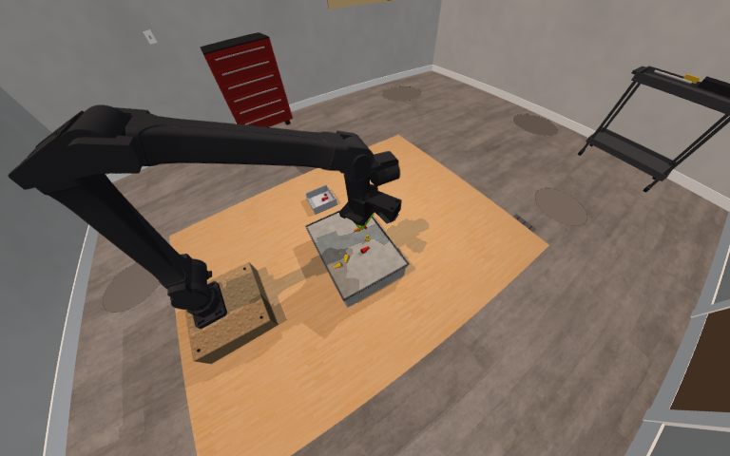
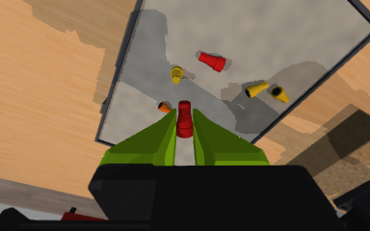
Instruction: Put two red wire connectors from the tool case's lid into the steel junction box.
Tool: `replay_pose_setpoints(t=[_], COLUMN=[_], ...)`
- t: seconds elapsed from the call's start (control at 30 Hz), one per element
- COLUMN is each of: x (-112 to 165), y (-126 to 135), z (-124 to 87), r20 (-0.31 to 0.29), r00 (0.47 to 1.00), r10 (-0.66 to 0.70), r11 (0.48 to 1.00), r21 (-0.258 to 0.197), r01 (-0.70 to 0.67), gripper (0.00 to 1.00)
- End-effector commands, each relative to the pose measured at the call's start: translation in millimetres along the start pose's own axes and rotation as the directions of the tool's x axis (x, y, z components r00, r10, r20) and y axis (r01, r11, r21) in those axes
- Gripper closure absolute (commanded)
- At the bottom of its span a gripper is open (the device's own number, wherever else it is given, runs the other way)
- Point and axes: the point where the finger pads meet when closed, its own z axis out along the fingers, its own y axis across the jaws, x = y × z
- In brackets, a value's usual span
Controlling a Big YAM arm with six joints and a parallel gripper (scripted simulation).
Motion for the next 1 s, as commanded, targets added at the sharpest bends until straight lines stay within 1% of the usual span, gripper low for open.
replay_pose_setpoints(t=[0.0,0.13,0.2,0.47,0.7,0.77,0.97], x=[22.7,52.1,52.1,115.6,172.1,172.1,220.0], y=[15.2,25.8,25.8,51.8,83.2,83.2,103.4], z=[-1.1,5.1,5.1,-1.0,-5.5,-5.5,-7.2], r20=[0.01,0.004,0.004,0.006,0.004,0.004,0.001], r00=[1.0,1.0,1.0,1.0,1.0,1.0,1.0], r10=[0.016,0.016,0.016,0.016,0.017,0.017,0.017], r11=[1.0,1.0,1.0,1.0,1.0,1.0,1.0], r21=[-0.015,-0.004,-0.004,-0.018,-0.026,-0.026,-0.026], r01=[-0.016,-0.016,-0.016,-0.016,-0.017,-0.017,-0.017], gripper=[0.9,0.9,0.9,0.9,0.9,0.9,0.9])
